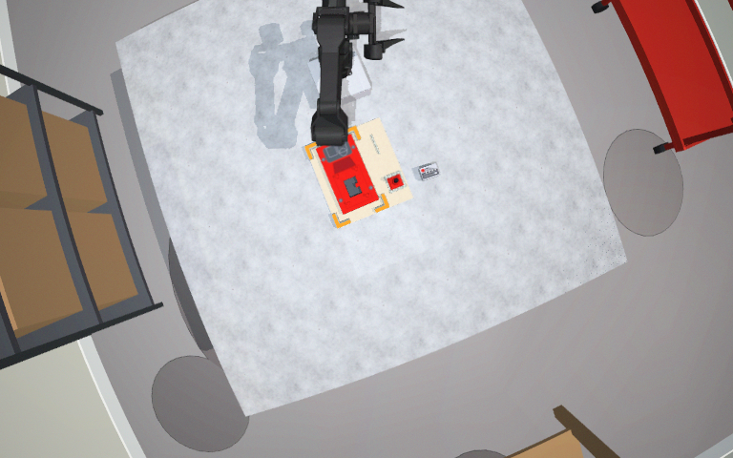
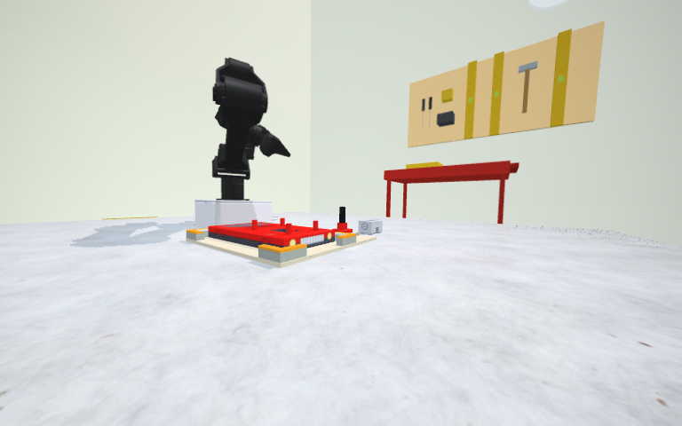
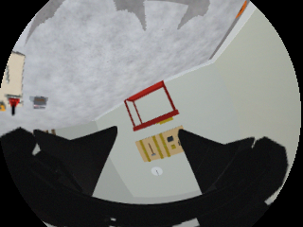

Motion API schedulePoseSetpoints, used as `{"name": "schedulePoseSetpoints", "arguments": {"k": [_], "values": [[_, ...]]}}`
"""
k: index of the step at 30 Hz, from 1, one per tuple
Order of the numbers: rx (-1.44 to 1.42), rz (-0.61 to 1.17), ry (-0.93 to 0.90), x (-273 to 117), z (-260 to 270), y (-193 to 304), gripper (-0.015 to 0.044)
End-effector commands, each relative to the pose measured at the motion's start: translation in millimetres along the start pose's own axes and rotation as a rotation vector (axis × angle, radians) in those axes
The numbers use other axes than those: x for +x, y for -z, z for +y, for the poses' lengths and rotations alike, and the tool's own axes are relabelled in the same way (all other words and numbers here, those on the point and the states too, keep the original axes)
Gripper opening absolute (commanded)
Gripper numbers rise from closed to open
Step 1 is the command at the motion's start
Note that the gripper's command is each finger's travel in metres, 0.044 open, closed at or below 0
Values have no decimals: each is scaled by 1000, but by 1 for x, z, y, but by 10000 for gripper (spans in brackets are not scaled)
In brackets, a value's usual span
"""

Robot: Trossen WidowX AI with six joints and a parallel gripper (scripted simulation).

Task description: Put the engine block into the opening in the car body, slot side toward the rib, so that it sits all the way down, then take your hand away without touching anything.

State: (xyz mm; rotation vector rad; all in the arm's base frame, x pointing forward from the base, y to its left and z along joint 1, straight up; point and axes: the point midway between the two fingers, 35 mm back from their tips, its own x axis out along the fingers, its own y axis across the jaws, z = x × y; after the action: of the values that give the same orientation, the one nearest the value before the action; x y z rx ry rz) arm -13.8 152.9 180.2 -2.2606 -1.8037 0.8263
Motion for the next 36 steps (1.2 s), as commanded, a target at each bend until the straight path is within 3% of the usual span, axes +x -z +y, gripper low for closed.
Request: {"name": "schedulePoseSetpoints", "arguments": {"k": [1, 36], "values": [[0, 0, 0, 0, 0, 0, 426], [514, -38, -754, 46, 25, 47, 440]]}}
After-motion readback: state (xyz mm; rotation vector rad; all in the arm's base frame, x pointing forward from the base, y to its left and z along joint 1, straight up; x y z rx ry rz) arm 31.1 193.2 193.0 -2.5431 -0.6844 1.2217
